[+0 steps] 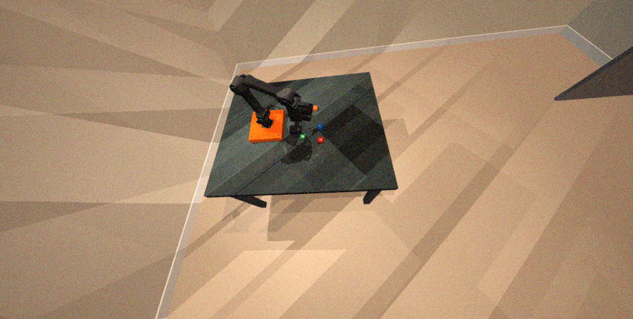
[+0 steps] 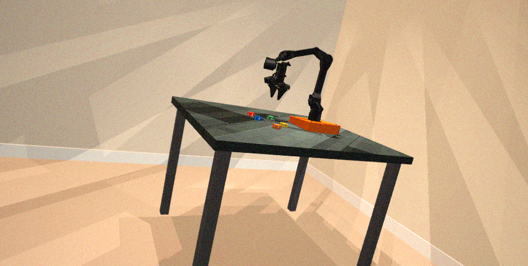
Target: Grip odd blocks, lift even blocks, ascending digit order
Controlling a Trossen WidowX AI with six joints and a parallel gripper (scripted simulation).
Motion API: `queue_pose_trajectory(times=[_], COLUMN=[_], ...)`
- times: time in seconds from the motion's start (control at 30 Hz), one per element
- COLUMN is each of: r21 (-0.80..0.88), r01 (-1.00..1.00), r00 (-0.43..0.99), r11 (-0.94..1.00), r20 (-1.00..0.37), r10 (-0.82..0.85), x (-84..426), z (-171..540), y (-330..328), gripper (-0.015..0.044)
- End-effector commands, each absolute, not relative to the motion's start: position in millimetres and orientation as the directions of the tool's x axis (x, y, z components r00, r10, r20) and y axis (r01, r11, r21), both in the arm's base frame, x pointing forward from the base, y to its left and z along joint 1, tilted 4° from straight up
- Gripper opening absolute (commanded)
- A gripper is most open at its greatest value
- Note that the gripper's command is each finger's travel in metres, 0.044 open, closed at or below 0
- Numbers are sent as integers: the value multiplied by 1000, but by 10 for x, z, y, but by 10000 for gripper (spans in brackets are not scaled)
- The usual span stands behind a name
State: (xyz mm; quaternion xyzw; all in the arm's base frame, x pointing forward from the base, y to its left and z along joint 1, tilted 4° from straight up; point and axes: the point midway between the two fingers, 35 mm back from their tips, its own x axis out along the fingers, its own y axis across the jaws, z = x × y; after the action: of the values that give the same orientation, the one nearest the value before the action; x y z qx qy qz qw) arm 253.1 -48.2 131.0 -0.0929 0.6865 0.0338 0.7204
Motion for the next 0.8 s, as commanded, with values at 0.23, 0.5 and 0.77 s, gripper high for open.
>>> queue_pose_trajectory(times=[0.23,0.5,0.77], r21=[-67,-65,-65], r01=[-182,-182,-182], r00=[52,51,51], r11=[981,981,981], r20=[-997,-997,-997], r10=[-59,-57,-57], x=[2472,2271,2271], z=[1227,1187,1187], y=[643,1148,1148], gripper=[400,400,400])
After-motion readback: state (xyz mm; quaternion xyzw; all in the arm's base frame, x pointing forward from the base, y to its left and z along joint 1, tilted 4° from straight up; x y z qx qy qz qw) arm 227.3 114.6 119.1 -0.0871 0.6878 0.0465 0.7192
